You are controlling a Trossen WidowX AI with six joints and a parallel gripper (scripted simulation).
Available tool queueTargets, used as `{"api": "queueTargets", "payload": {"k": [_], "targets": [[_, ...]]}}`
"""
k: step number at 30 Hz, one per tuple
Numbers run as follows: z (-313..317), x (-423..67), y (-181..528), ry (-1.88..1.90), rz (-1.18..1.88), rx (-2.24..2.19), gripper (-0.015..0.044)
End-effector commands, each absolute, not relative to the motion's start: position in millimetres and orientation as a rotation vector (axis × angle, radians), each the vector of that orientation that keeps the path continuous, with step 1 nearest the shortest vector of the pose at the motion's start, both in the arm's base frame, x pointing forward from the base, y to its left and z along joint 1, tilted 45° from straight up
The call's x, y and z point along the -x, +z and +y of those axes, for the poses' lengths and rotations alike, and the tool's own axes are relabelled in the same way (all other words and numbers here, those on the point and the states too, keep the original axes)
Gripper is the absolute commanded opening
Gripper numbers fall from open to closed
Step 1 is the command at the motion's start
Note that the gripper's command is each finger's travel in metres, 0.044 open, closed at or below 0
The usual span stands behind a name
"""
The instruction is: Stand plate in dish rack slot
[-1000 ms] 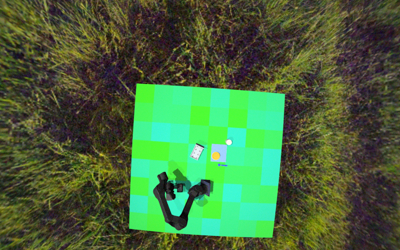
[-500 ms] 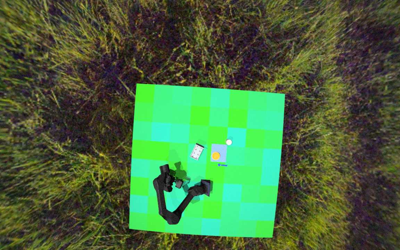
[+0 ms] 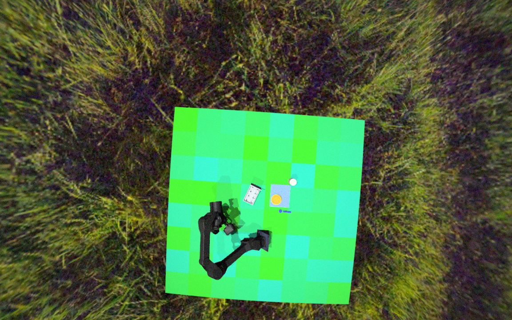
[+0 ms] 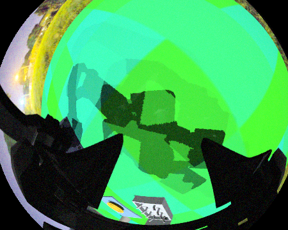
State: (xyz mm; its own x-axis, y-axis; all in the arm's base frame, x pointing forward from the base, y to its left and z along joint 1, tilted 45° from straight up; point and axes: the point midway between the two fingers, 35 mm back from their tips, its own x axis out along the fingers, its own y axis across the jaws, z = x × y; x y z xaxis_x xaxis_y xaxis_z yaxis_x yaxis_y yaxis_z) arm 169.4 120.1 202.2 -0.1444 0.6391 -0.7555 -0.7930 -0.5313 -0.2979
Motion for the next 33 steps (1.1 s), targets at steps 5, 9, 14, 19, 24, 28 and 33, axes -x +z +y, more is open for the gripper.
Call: {"api": "queueTargets", "payload": {"k": [5,9,14,19,24,28,33], "targets": [[96,-200,196,1.714,0.429,0.957,0.04],[81,-215,192,1.641,0.538,0.872,0.04],[59,-233,186,1.545,0.664,0.757,0.04],[35,-248,180,1.443,0.774,0.642,0.04],[11,-261,173,1.346,0.848,0.547,0.04],[-10,-269,167,1.267,0.901,0.47,0.04],[-35,-276,159,1.168,0.988,0.345,0.04]]}}
